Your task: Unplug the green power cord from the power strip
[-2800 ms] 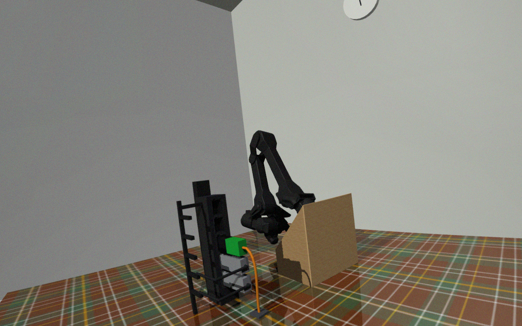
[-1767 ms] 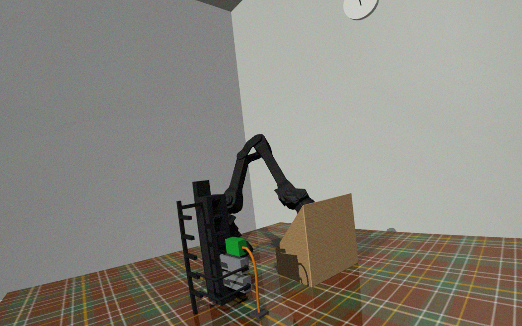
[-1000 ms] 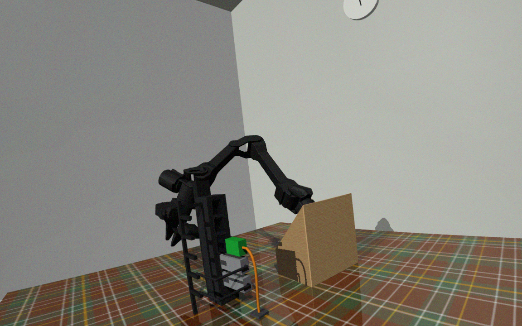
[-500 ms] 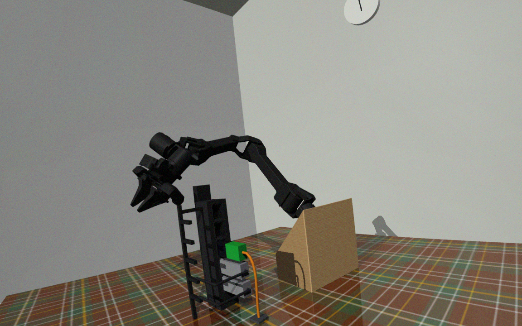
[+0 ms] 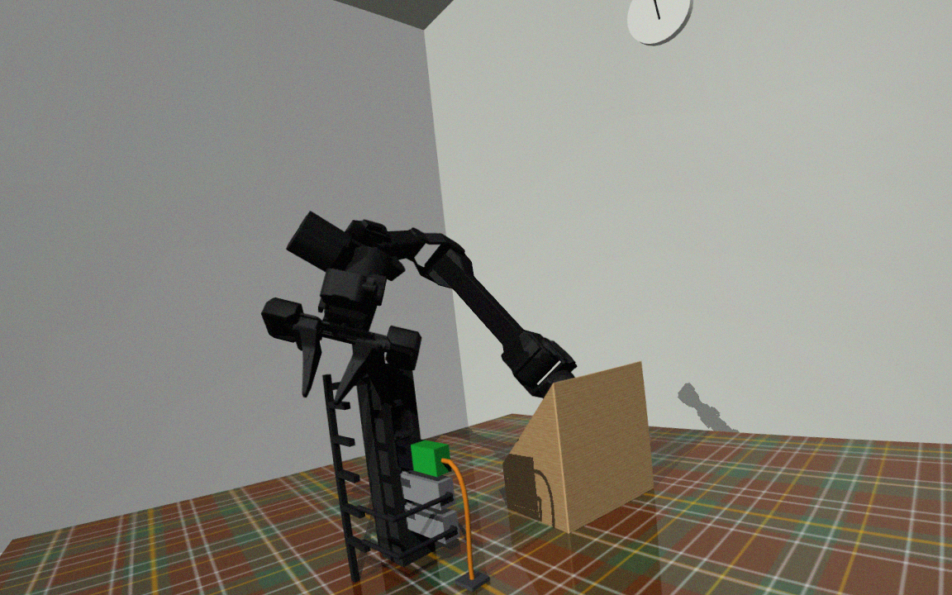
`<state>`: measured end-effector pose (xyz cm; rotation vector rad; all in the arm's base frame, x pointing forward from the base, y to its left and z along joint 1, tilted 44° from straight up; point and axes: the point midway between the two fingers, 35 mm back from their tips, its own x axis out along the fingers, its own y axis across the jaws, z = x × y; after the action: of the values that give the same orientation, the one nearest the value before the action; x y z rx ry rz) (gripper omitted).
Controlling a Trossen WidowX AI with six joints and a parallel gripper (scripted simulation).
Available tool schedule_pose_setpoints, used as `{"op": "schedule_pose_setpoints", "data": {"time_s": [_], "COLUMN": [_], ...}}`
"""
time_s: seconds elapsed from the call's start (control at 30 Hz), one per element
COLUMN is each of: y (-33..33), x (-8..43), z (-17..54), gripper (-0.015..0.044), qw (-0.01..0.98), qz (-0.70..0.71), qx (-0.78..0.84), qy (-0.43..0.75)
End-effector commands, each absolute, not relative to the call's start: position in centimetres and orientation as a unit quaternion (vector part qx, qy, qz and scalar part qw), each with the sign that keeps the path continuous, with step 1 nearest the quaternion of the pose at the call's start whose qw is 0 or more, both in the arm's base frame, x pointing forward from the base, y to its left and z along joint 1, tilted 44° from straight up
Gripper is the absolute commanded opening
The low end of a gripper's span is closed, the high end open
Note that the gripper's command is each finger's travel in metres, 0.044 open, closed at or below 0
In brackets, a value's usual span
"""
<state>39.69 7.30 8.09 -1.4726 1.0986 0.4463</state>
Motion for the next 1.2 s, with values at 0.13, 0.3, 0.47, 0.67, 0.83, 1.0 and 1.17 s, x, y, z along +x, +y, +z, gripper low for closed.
{"op": "schedule_pose_setpoints", "data": {"time_s": [0.13,0.3,0.47,0.67,0.83,1.0,1.17], "y": [7.4,6.8,6.8,6.9,6.6,6.0,5.4], "x": [30.3,27.4,27.4,27.6,27.6,27.8,27.9], "z": [-0.1,-1.1,-1.1,-1.1,-0.9,-0.3,0.3], "gripper": [0.0160,0.0160,0.0160,0.0160,0.0160,0.0160,0.0160], "qw": [0.317,0.221,0.221,0.221,0.221,0.221,0.221], "qz": [0.311,0.336,0.336,0.336,0.336,0.336,0.336], "qx": [-0.659,-0.660,-0.660,-0.660,-0.660,-0.660,-0.661], "qy": [0.606,0.634,0.634,0.634,0.634,0.634,0.634]}}
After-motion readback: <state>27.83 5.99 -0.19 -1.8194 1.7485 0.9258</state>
